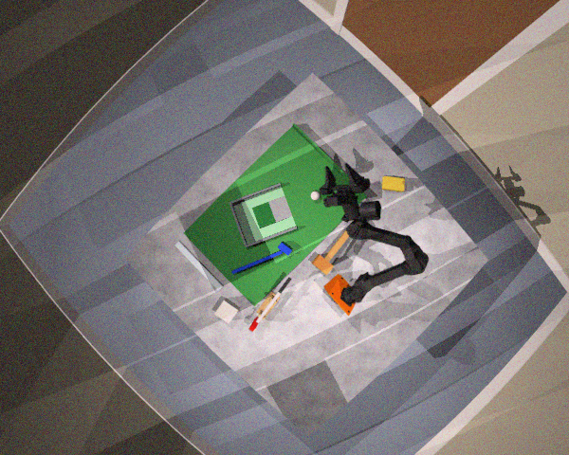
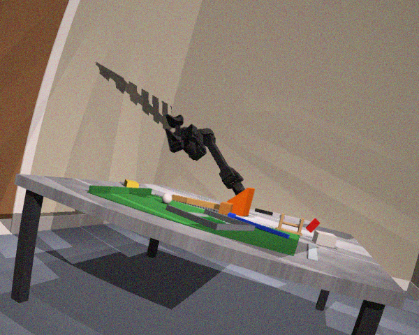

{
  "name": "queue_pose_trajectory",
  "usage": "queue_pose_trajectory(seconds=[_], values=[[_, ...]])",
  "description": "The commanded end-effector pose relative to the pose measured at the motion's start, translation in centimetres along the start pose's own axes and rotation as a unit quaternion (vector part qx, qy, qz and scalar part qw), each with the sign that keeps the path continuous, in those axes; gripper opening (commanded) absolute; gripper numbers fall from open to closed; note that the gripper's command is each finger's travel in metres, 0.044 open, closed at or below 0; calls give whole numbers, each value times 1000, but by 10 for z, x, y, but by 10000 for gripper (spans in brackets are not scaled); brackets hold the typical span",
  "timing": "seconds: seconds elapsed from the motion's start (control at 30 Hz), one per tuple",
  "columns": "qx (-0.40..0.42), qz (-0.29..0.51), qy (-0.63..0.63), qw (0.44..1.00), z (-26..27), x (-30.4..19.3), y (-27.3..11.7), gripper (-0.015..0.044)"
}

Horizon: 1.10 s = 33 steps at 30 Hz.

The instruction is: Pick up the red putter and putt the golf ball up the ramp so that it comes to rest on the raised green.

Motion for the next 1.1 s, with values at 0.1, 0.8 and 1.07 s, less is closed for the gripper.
queue_pose_trajectory(seconds=[0.1, 0.8, 1.07], values=[[63, -33, 50, 996, 26, 30, 5, 440], [601, -225, 163, 749, 164, 280, -131, 440], [760, -235, 37, 605, 171, 317, -237, 440]])
Point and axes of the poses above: the point midway between the two fingers, 35 mm back from their tips, its own y axis out along the fingers, its own z axis across the jaws, x = y × z, the point moved 3 cm from there along -y, back along the fingers, and after that the axes turned 12 degrees about -y, right-handed, at the moved point
